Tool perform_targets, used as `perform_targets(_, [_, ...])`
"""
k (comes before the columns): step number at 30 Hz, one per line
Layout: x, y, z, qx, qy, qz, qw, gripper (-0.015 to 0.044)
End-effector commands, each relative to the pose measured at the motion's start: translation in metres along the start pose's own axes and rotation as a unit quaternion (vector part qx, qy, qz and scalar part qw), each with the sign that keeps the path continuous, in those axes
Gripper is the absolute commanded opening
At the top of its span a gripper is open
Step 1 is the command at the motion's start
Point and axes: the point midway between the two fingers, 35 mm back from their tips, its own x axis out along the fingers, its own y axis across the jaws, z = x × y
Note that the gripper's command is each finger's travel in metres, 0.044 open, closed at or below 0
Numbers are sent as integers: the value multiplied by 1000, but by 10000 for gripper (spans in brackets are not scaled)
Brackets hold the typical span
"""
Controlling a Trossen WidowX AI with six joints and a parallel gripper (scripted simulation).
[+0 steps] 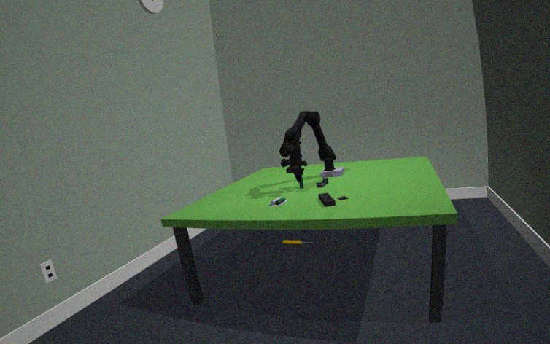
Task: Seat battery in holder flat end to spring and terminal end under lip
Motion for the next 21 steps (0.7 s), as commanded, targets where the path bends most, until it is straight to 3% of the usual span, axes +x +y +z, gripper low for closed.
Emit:
perform_targets(1, [-1, -4, 0, 1, 1, 4, 1000, 0])
perform_targets(21, [-1, -36, 0, 1, 1, 3, 1000, 0])
